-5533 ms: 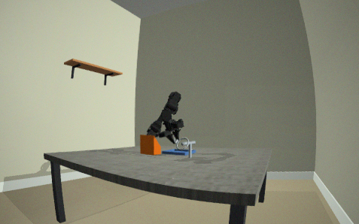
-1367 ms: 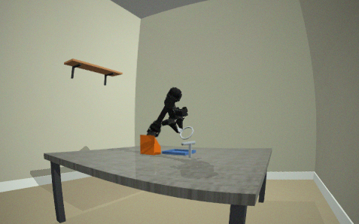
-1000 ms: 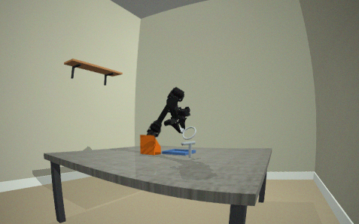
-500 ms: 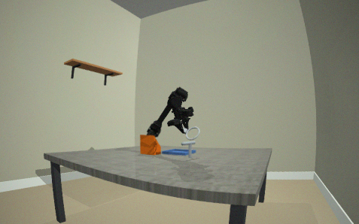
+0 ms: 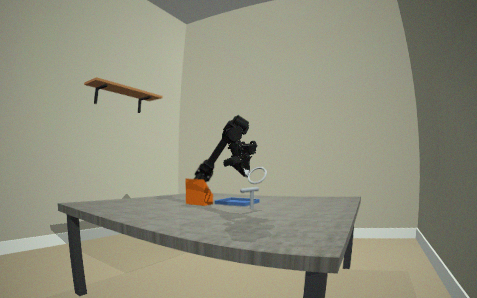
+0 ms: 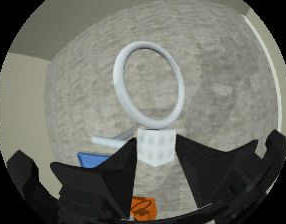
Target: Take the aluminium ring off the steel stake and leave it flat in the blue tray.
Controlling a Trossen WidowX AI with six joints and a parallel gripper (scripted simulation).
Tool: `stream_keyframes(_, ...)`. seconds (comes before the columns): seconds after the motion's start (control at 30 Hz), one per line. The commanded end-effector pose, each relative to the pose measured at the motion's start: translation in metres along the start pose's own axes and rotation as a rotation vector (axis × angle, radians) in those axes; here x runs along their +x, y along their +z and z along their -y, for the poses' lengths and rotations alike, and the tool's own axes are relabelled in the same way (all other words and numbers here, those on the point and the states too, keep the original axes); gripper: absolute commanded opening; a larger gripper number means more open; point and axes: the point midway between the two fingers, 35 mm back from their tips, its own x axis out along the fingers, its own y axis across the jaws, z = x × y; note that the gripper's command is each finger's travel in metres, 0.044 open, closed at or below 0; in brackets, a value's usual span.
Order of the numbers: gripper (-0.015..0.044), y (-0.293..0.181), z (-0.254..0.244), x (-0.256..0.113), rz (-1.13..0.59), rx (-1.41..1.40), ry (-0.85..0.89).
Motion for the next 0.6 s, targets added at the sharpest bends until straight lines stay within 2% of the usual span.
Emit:
stream_keyframes(0.0, 0.0000, -0.004, -0.005, -0.001, 0.028, -0.090, -0.004)
stream_keyframes(0.57, 0.0000, -0.019, -0.017, -0.004, 0.103, -0.413, -0.053)
